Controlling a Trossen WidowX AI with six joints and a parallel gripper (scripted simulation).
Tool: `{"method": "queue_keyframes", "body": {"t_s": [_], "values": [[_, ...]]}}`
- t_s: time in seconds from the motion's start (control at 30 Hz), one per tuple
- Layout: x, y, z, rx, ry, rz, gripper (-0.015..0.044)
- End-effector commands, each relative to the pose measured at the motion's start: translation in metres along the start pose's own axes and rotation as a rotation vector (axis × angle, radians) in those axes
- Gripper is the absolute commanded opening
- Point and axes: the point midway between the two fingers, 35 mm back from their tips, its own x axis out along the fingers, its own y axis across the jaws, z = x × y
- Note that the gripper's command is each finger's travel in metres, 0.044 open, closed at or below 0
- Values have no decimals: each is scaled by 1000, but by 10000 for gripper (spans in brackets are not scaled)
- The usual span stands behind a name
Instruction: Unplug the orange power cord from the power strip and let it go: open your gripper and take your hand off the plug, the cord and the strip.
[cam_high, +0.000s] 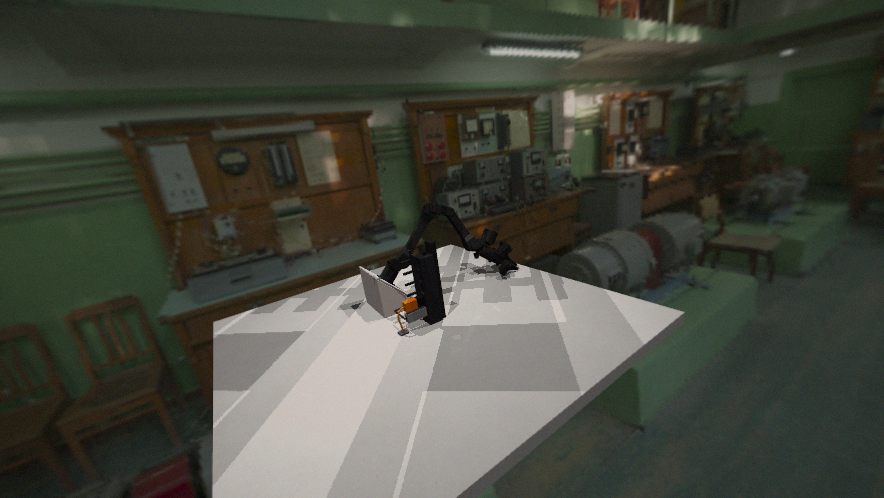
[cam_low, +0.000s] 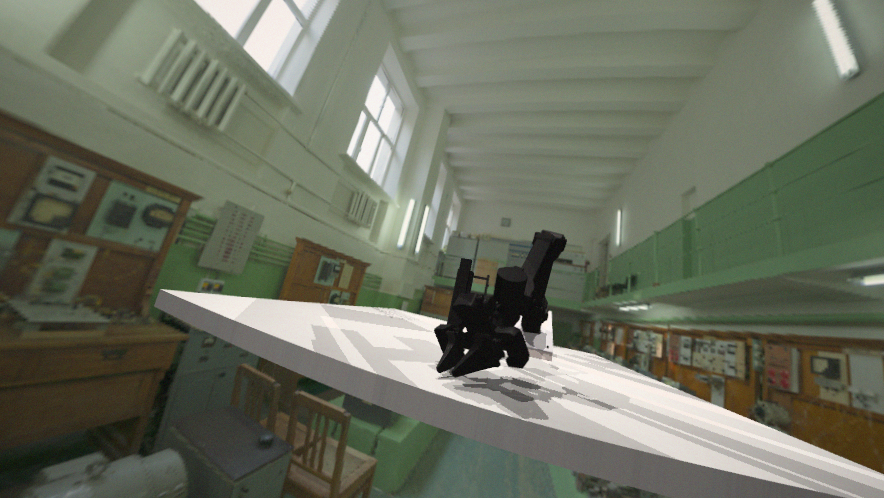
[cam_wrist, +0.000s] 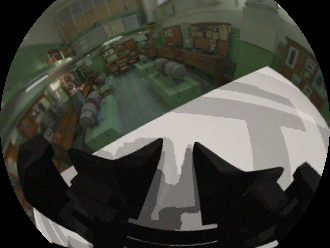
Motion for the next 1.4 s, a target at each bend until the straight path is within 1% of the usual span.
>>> {"method": "queue_keyframes", "body": {"t_s": [0.0, 0.17, 0.27, 0.37, 0.5, 0.63, 0.83, 1.03, 1.2, 1.37], "values": [[4, -47, 6, -53, 21, -99, 160], [2, -130, 20, -104, 54, -278, 160], [-9, -146, 29, -174, 59, -307, 160], [-18, -192, 28, -140, 113, -405, 160], [-38, -252, 25, -77, 180, -536, 160], [-71, -316, 24, 14, 245, -683, 160], [-140, -397, 17, 204, 326, -894, 160], [-226, -461, -1, 499, 379, -1086, 160], [-303, -492, -19, 795, 379, -1216, 160], [-386, -502, -41, 1174, 330, -1308, 160]]}}
